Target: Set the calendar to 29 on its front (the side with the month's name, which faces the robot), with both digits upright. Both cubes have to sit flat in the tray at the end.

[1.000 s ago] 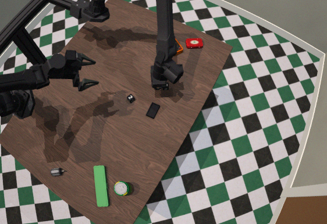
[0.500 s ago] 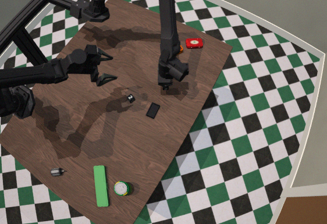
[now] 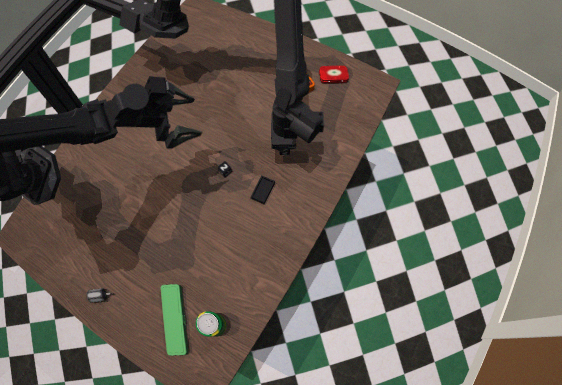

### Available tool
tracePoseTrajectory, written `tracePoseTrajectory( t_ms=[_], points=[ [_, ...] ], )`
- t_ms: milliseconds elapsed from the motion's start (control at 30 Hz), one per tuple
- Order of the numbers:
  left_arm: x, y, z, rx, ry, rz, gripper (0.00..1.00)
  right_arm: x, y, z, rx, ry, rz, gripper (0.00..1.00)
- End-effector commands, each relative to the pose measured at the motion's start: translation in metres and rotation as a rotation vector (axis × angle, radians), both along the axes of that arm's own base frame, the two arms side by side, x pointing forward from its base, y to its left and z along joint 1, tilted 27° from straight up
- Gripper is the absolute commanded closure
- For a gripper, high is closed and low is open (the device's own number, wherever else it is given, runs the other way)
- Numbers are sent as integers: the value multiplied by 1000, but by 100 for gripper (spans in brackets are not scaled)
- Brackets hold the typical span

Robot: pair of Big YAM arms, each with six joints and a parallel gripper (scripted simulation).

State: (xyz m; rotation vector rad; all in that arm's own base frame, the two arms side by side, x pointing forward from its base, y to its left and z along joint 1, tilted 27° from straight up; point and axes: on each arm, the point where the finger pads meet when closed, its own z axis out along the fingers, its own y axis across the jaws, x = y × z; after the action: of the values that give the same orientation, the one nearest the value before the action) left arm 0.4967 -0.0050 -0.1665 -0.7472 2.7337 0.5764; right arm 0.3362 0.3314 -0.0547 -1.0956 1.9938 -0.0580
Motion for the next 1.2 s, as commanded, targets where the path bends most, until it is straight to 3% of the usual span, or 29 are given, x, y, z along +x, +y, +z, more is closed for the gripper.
tracePoseTrajectory(
  t_ms=[0, 533, 567, 800, 1167],
  points=[
    [12, 7, -11, -2, -8, 4, 47, 4, 7, 6, 14, -11, 3, 0],
    [12, 4, -18, -3, -8, -4, 47, 4, 7, 6, 14, -11, 3, 0],
    [9, 2, -11, -2, -11, -3, 55, 4, 7, 6, 14, -11, 3, 0],
    [9, 2, -11, -2, -11, -3, 59, 4, 7, 6, 14, -11, 3, 0],
    [10, 8, -11, -4, -18, 2, 75, 4, 7, 6, 14, -11, 3, 0]
  ],
)
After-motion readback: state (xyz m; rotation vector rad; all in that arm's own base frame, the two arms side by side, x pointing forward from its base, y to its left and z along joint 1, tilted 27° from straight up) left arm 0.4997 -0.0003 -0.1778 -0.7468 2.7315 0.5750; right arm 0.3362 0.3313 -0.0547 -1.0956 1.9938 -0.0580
